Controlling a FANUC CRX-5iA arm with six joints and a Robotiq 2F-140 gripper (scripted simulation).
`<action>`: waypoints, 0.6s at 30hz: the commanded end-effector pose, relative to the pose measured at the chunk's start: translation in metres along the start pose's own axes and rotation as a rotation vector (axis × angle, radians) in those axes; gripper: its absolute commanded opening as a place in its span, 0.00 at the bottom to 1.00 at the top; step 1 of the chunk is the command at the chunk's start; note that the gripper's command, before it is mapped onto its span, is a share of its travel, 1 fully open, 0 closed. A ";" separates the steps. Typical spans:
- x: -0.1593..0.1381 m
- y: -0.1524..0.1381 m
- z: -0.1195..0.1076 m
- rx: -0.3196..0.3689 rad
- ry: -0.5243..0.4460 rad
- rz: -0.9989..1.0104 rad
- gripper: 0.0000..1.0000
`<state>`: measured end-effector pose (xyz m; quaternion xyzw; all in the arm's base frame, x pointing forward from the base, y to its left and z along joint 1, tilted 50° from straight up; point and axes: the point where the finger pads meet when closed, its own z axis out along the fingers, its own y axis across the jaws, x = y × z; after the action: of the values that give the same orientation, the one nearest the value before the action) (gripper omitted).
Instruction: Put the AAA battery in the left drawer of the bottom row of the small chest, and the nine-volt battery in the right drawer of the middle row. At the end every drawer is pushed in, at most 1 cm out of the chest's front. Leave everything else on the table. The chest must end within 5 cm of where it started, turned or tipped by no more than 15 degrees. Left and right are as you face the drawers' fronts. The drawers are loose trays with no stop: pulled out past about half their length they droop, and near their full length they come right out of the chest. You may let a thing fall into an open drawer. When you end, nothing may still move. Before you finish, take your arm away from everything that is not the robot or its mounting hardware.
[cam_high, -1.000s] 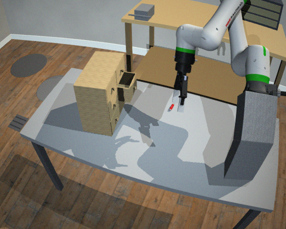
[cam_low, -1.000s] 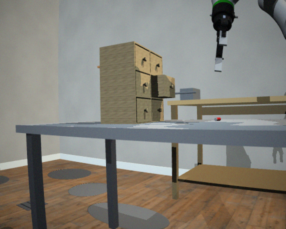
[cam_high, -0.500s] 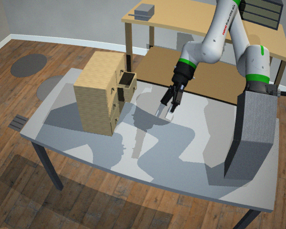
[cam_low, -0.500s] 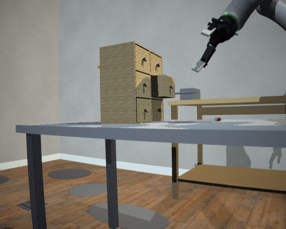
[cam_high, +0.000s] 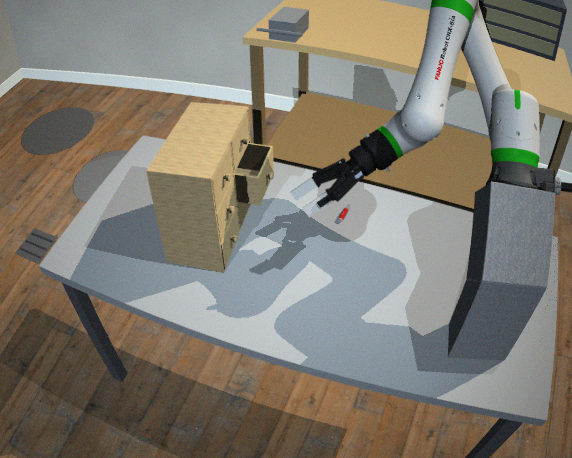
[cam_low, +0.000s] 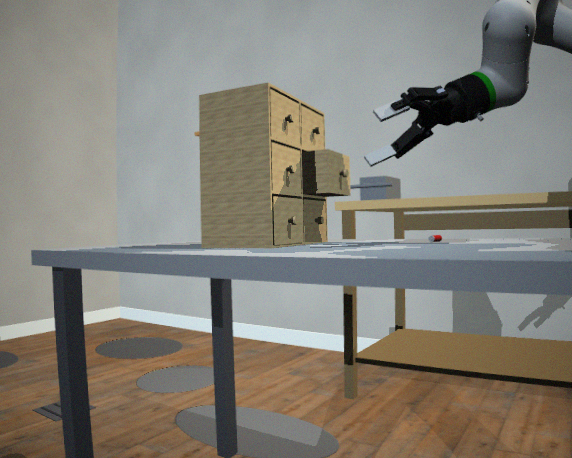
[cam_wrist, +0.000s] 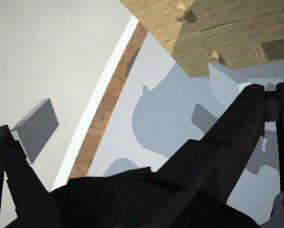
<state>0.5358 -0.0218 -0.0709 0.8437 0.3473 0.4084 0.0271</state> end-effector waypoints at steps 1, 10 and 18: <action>0.000 0.032 -0.019 -0.221 0.150 -0.082 1.00; -0.007 0.102 -0.084 -0.544 0.217 -0.240 1.00; -0.007 0.108 -0.090 -0.581 0.221 -0.258 0.00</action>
<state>0.5265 -0.1302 0.0195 0.7141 0.3318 0.5542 0.2699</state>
